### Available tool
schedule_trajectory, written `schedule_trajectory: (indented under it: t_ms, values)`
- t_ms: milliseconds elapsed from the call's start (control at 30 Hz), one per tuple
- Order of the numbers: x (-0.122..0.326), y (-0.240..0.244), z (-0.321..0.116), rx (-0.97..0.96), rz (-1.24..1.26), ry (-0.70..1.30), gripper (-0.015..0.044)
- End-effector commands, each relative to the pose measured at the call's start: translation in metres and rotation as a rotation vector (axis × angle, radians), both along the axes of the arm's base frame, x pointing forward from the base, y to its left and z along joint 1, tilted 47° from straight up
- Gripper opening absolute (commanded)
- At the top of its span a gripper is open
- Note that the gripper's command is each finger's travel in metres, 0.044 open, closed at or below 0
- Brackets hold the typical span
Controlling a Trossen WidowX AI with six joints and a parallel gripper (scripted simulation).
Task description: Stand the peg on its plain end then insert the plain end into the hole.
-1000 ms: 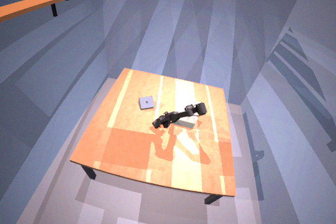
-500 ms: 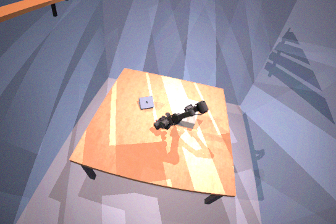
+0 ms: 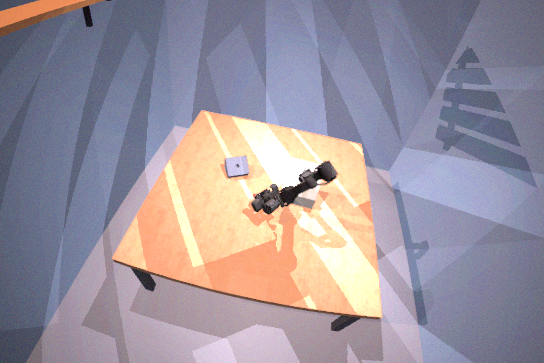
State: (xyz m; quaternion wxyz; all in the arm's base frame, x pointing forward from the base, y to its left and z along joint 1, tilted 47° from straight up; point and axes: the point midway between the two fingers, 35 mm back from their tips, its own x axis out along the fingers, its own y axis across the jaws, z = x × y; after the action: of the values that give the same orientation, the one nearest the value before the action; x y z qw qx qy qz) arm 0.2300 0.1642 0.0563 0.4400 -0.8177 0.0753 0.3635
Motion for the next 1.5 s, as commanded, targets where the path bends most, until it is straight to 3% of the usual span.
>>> schedule_trajectory:
  t_ms: [0, 1467]
  values:
    - [-0.003, 0.000, 0.000, -0.015, -0.021, -0.015, 0.0049]
    - [-0.030, 0.010, 0.007, -0.185, -0.275, -0.241, 0.0049]
